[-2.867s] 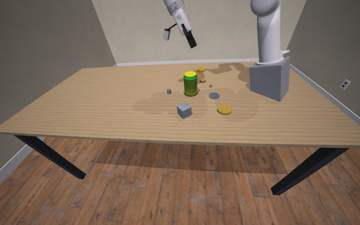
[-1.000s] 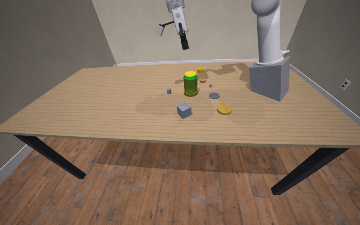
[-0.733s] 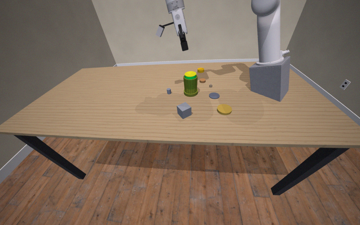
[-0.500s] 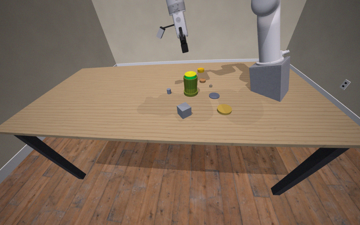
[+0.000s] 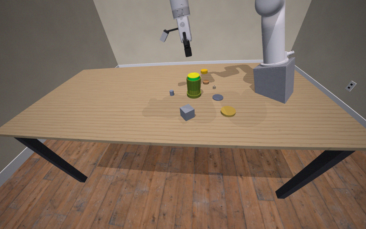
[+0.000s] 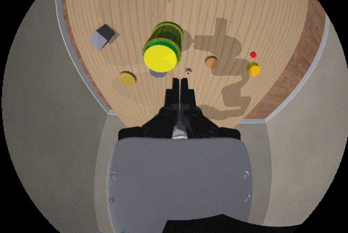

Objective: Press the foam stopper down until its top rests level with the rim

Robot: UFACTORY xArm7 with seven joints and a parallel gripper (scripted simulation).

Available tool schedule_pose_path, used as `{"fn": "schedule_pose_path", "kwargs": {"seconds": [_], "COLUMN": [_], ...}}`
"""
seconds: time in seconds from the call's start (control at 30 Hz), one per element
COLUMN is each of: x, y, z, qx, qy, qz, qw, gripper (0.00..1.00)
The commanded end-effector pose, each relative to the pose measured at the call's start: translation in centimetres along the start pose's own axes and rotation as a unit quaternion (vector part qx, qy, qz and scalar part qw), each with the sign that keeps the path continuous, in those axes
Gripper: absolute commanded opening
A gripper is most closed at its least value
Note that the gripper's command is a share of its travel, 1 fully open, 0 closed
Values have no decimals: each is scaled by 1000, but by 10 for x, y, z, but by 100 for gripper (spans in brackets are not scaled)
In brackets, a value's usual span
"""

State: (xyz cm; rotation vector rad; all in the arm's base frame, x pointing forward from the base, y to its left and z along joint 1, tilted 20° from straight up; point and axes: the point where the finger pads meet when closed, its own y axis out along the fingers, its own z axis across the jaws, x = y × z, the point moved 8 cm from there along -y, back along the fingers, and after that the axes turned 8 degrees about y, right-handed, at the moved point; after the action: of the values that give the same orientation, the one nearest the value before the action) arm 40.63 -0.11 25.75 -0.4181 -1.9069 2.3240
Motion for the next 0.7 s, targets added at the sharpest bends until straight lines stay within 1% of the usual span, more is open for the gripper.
{"fn": "schedule_pose_path", "kwargs": {"seconds": [0.0, 0.5, 0.53, 0.67], "x": [5, 5, 8, 8], "y": [18, 18, 26, 26], "z": [-8, -8, -12, -12], "qx": [12, 12, 15, 15], "qy": [9, 9, 12, 12], "qz": [24, 24, 33, 33], "qw": [1000, 1000, 999, 999], "gripper": [0, 0, 0, 0]}}
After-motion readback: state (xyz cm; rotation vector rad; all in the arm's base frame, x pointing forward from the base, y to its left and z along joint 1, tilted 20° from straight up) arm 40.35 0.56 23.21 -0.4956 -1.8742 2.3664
